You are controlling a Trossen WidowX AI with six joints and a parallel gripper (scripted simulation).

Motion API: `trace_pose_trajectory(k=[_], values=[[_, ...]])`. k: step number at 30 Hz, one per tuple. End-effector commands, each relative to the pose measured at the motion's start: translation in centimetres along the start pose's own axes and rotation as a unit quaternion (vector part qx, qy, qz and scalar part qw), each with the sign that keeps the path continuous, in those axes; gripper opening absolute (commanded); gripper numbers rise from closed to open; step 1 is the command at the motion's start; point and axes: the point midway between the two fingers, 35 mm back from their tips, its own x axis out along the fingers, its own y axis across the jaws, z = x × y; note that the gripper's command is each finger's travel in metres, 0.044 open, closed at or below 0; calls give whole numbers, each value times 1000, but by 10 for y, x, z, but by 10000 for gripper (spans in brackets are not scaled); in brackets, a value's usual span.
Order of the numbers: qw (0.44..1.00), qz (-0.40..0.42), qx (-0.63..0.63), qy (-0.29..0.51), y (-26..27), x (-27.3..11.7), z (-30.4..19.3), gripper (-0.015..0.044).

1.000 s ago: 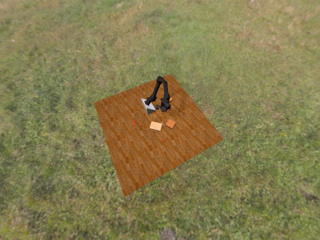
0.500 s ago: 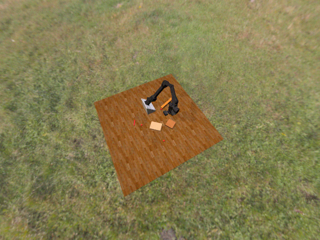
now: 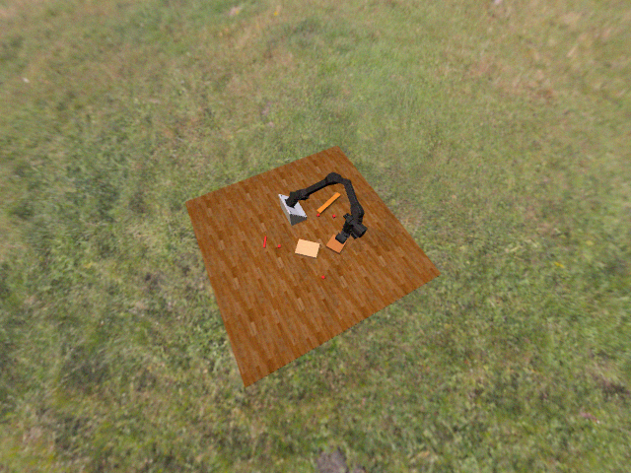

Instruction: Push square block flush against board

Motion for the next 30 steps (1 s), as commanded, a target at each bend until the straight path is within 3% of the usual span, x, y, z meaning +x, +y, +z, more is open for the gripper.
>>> trace_pose_trajectory(k=[1, 6, 11, 30], values=[[999, 3, -48, -2, -8, 5, 25, 0], [998, 3, -69, -4, -12, 11, 37, 0], [998, 4, -69, -5, -11, 62, 38, 0], [998, 4, -69, -5, -15, 62, 19, 0]])
